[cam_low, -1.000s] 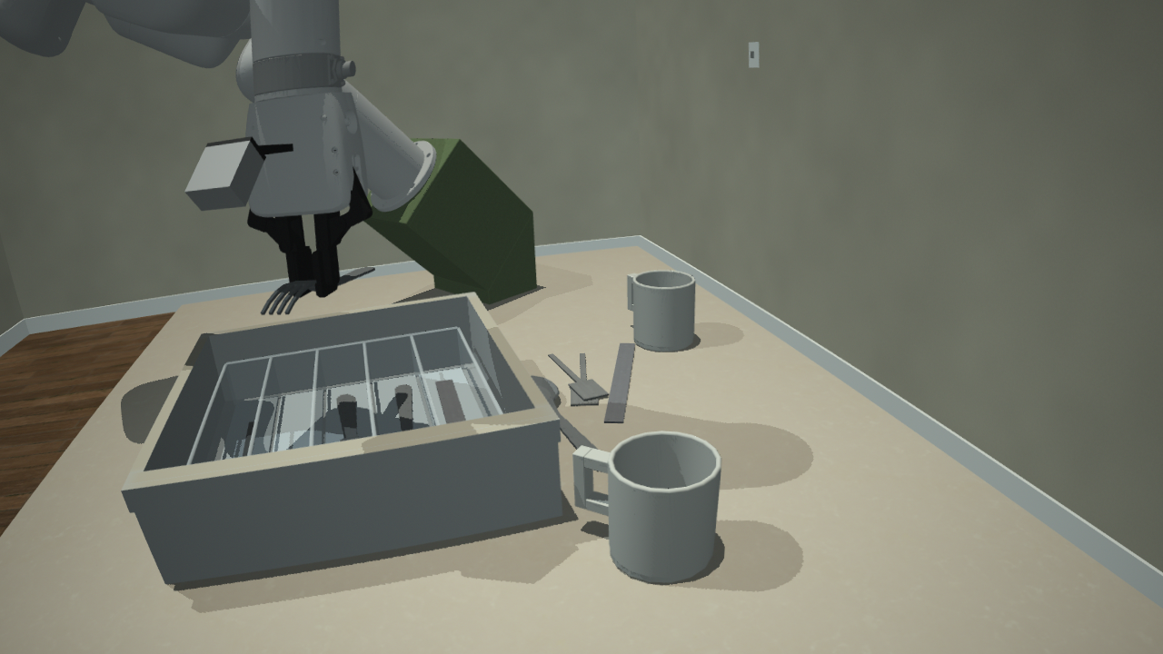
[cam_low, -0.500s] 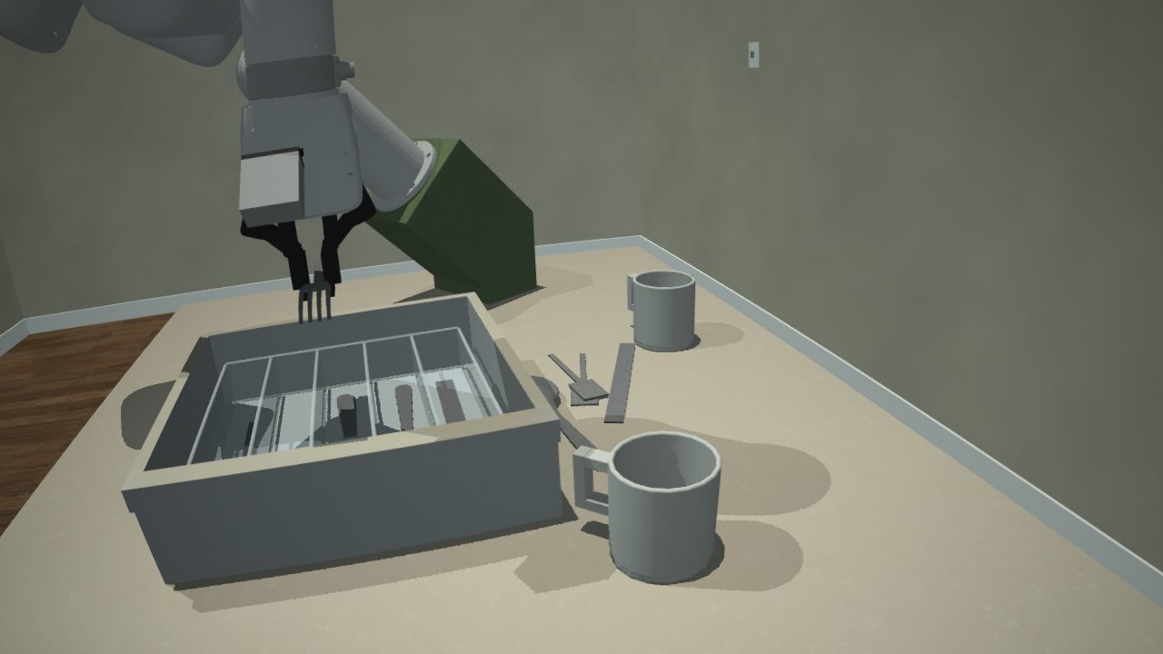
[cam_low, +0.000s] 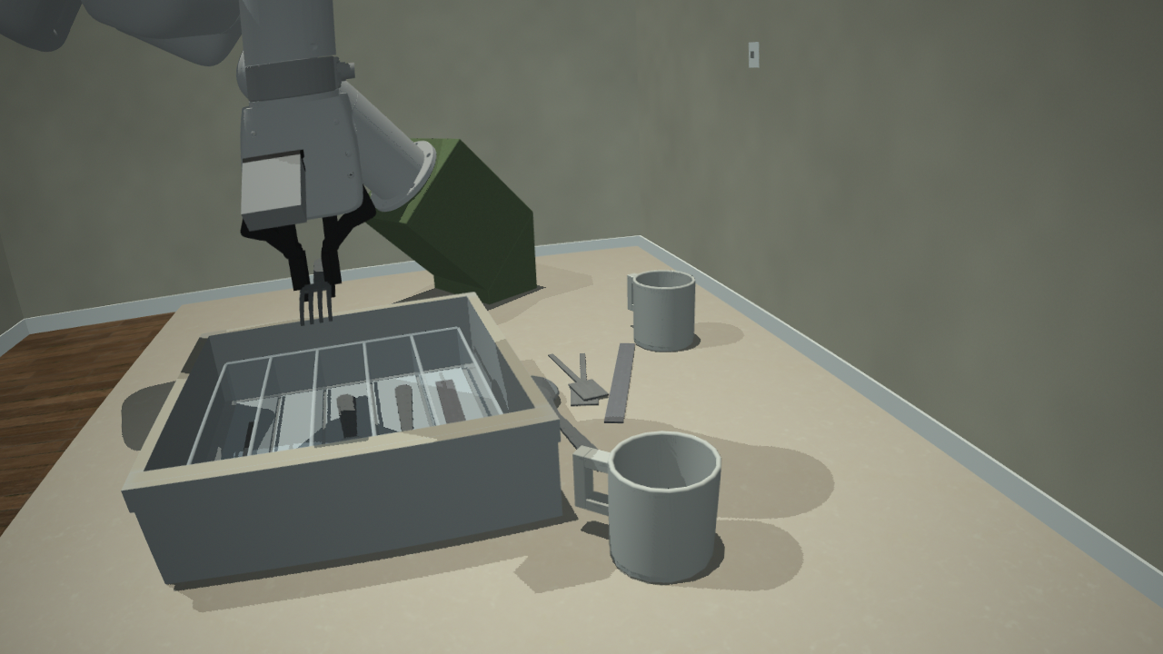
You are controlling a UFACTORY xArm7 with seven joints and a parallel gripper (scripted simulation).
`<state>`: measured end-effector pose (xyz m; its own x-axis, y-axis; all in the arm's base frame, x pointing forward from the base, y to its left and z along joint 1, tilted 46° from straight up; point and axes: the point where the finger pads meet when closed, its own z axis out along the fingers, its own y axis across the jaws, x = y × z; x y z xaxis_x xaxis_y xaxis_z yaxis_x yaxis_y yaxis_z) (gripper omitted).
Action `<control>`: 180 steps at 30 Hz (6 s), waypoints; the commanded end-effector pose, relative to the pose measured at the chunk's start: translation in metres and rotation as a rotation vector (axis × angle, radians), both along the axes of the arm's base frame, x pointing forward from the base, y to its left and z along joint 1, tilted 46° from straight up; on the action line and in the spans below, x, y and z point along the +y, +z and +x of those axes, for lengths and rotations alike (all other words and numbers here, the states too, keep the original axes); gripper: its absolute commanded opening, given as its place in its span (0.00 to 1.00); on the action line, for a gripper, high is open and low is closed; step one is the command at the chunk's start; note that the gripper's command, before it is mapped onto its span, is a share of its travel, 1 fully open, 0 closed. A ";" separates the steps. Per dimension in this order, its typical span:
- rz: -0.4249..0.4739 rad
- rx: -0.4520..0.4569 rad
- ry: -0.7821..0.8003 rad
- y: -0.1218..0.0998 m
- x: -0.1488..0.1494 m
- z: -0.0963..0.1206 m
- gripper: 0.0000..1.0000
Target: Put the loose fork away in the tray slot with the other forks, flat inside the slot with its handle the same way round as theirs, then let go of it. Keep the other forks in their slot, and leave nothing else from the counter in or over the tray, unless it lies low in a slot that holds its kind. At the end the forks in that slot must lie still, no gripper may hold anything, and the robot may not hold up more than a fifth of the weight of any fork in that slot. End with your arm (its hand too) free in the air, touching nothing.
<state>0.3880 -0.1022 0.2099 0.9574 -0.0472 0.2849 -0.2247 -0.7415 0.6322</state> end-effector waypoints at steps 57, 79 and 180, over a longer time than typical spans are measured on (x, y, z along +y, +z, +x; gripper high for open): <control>-0.002 -0.004 0.002 -0.079 -0.076 0.030 0.03; -0.002 -0.004 0.002 -0.097 -0.094 0.036 0.03; -0.002 -0.004 0.002 -0.003 -0.004 0.004 0.24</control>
<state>0.3983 -0.1186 0.1922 0.9568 -0.0472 0.2870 -0.2264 -0.7402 0.6331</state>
